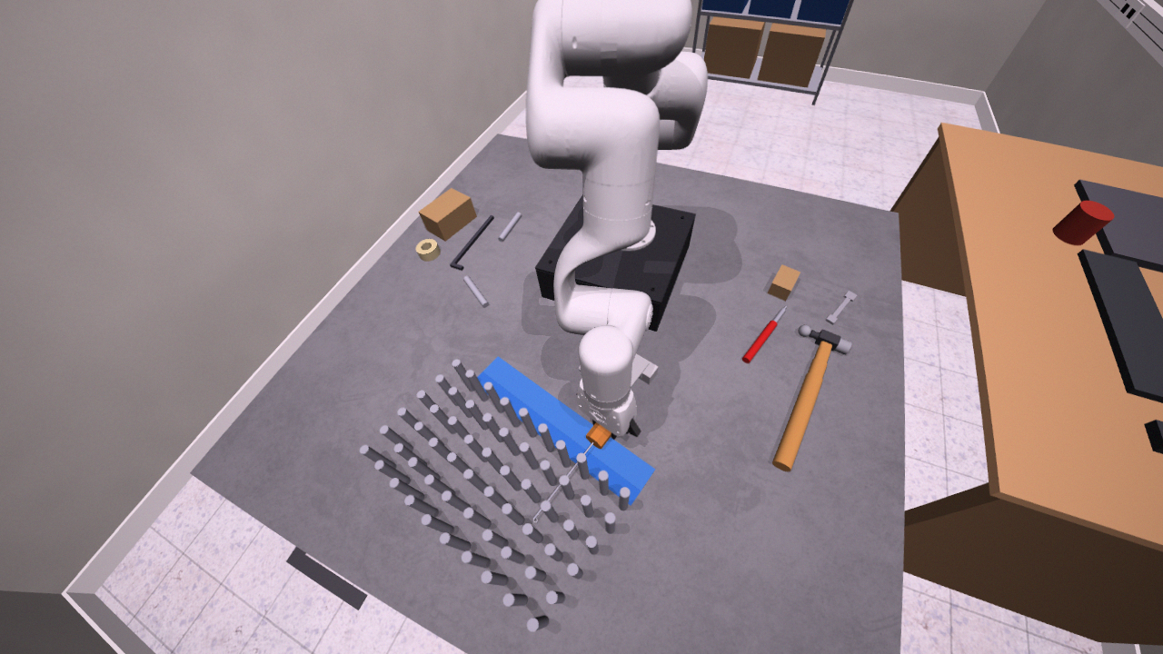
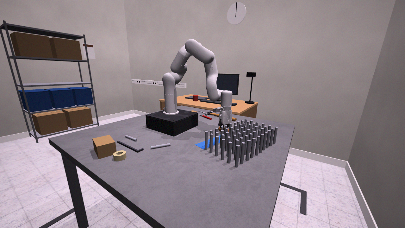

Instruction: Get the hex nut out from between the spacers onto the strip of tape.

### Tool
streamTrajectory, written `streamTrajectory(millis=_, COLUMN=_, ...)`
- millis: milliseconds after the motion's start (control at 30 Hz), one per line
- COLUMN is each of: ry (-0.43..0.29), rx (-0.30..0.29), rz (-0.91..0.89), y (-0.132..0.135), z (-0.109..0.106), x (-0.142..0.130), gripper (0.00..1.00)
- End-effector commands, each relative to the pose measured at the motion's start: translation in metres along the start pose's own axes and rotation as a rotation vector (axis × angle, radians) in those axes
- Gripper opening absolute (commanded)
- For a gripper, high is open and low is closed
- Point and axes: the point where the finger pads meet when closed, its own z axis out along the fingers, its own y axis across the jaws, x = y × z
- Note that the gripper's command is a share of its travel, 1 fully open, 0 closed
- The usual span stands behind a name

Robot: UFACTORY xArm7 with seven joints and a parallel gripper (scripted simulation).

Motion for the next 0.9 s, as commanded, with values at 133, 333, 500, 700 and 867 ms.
streamTrajectory(millis=133, ry=-0.003, rx=-0.002, rz=0.0, y=0.001, z=-0.001, x=0.008, gripper=0.0)
streamTrajectory(millis=333, ry=-0.003, rx=-0.002, rz=0.0, y=0.001, z=-0.001, x=0.018, gripper=0.0)
streamTrajectory(millis=500, ry=-0.003, rx=-0.002, rz=0.0, y=0.001, z=-0.001, x=0.024, gripper=0.0)
streamTrajectory(millis=700, ry=-0.003, rx=-0.002, rz=0.0, y=0.001, z=-0.001, x=0.037, gripper=0.0)
streamTrajectory(millis=867, ry=-0.003, rx=-0.002, rz=0.0, y=0.001, z=-0.001, x=0.048, gripper=0.0)
